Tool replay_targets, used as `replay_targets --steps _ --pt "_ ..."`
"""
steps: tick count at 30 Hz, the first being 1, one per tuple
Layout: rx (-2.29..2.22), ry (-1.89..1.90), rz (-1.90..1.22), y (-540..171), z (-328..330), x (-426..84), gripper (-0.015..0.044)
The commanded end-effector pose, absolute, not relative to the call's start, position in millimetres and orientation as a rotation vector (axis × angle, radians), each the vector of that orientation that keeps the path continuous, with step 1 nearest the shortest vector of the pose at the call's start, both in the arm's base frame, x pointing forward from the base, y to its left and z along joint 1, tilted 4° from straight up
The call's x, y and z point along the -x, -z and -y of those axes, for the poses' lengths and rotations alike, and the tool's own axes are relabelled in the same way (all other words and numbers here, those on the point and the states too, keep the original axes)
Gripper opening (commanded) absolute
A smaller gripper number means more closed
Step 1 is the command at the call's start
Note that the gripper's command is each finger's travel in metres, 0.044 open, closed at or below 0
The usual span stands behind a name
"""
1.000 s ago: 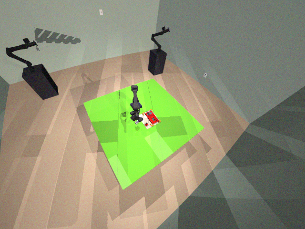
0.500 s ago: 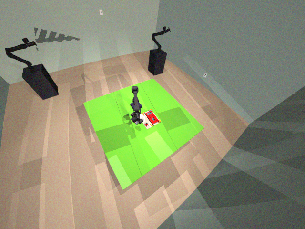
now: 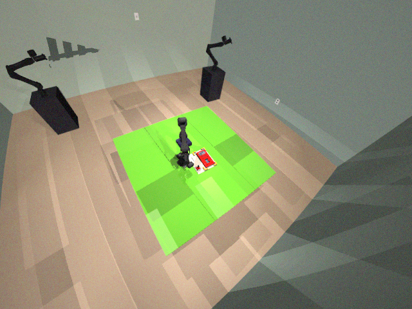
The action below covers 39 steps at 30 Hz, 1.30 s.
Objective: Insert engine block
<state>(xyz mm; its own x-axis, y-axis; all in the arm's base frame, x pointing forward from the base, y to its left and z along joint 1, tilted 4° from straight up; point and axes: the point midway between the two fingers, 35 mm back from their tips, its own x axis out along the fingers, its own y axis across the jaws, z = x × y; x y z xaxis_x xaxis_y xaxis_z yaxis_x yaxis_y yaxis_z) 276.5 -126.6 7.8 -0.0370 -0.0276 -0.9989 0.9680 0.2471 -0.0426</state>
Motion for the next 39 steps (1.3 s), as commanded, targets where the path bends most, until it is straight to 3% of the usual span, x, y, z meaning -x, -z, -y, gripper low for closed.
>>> replay_targets --steps 1,11,17,21,39 --pt "-0.984 1.065 -1.330 -5 127 -275 0.0414" --pt "-0.984 1.065 -1.330 -5 127 -275 0.0151" --pt "-0.984 1.065 -1.330 -5 127 -275 0.0111" --pt "-0.984 1.065 -1.330 -9 127 -276 0.0006" --pt "-0.984 1.065 -1.329 -64 128 -285 0.0000"
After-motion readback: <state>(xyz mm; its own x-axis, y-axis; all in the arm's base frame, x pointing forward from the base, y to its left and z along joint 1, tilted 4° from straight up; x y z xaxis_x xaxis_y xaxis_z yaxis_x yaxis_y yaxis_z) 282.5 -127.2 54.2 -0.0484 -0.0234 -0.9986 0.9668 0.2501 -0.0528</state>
